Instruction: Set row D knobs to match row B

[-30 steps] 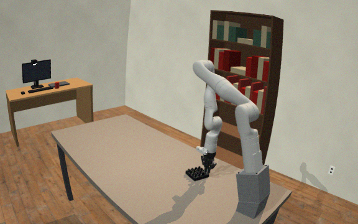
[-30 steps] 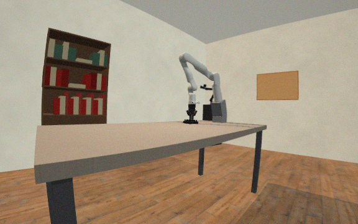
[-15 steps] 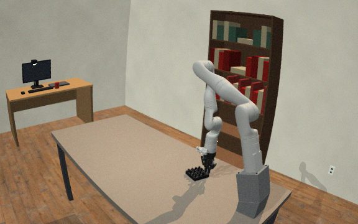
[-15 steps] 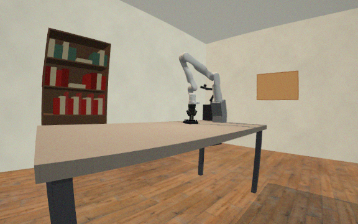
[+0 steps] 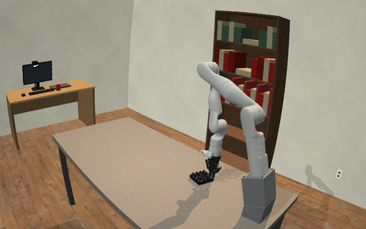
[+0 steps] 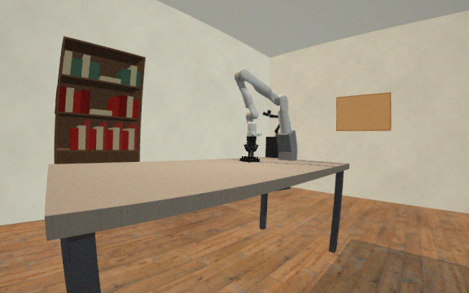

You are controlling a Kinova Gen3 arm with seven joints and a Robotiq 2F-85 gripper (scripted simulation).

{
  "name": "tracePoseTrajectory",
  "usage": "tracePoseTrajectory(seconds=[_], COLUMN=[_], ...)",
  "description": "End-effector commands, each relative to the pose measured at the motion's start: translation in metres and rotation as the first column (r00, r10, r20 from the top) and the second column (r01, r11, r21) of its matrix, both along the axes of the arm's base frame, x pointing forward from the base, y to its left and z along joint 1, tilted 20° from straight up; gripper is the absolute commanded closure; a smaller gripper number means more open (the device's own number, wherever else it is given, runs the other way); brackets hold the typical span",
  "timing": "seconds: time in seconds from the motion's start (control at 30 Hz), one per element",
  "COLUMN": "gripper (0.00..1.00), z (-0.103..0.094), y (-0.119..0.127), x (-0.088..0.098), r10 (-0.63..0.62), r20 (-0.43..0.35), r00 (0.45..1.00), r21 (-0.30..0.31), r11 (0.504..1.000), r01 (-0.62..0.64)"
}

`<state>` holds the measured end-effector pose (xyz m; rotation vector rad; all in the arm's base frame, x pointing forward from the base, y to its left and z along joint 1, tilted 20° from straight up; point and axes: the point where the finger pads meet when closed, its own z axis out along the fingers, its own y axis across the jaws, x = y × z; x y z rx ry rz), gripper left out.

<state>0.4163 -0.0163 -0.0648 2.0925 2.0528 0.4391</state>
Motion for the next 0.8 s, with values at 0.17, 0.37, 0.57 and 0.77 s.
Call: tracePoseTrajectory(seconds=[0.17,0.37,0.57,0.77], gripper=[0.81,0.92,0.92,0.92], z=[-0.0004,-0.0004,-0.0004,-0.0004], y=[-0.0015,-0.0015,-0.0015,-0.0015], x=[0.0027,0.0025,0.0025,0.0025], r10=[0.001,0.001,0.001,0.001], r20=[0.006,0.005,0.005,0.005], r00=[1.0,1.0,1.0,1.0], r21=[-0.004,-0.004,-0.004,-0.004], r11=[1.0,1.0,1.0,1.0], r01=[-0.001,-0.001,-0.001,-0.001])
